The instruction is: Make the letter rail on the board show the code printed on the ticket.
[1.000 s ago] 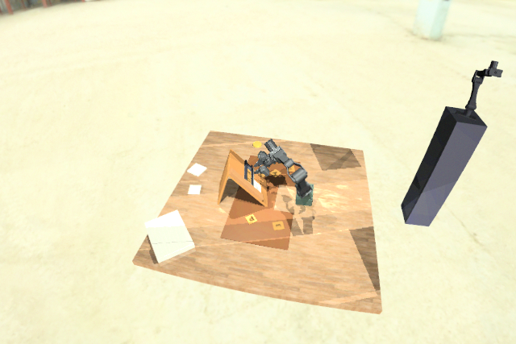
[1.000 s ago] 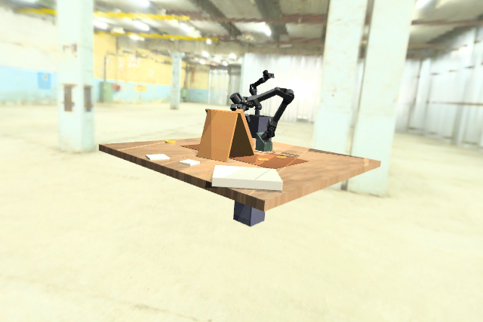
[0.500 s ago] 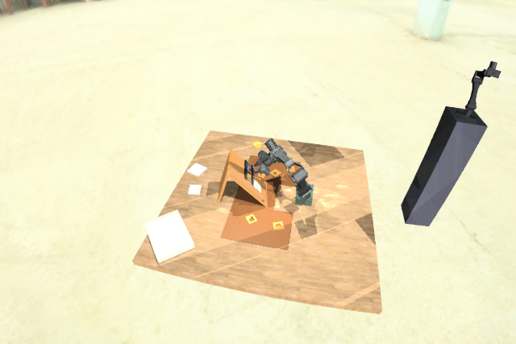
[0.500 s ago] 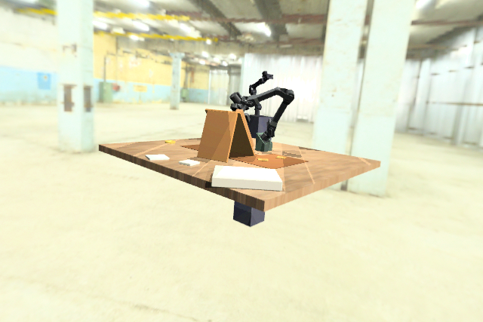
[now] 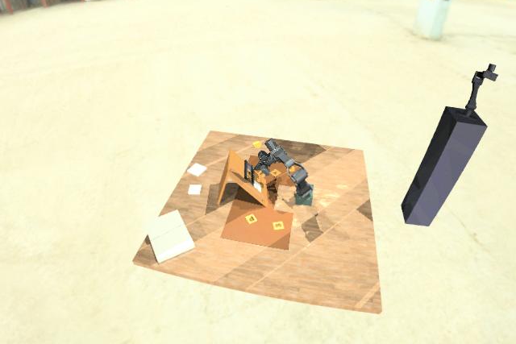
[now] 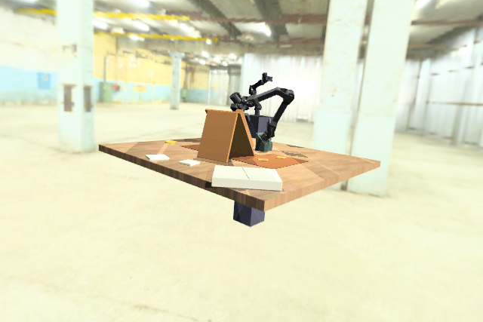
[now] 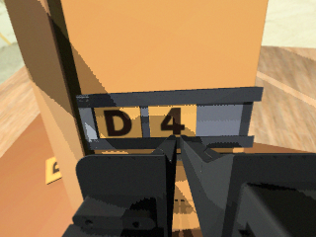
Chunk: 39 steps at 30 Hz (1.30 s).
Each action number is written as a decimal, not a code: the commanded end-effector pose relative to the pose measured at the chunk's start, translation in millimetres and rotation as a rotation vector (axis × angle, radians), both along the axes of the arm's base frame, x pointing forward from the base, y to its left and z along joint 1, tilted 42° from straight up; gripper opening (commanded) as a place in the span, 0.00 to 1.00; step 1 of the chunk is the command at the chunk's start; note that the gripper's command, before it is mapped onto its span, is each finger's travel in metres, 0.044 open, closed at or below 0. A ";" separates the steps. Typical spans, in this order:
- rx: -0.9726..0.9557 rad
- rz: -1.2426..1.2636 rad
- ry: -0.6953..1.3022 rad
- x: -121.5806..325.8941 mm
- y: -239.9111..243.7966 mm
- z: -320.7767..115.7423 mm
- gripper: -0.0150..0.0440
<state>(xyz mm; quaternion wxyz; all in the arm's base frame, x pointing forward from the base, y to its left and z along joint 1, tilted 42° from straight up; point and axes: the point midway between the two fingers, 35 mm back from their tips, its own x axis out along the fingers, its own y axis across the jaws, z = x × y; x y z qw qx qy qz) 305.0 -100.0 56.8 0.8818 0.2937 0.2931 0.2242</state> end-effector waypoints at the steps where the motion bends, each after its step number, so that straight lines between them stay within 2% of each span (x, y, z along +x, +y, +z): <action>1: 0.000 0.000 0.000 -0.1 0.2 -0.3 0.25; 7: -0.007 0.007 0.019 3.2 -2.2 -1.6 0.25; 16: -0.101 0.175 0.272 33.7 -21.3 -14.3 0.25; 24: -0.161 0.428 0.478 39.2 -22.9 -11.2 0.25; 39: -0.164 0.453 0.494 39.1 -22.7 -10.1 0.25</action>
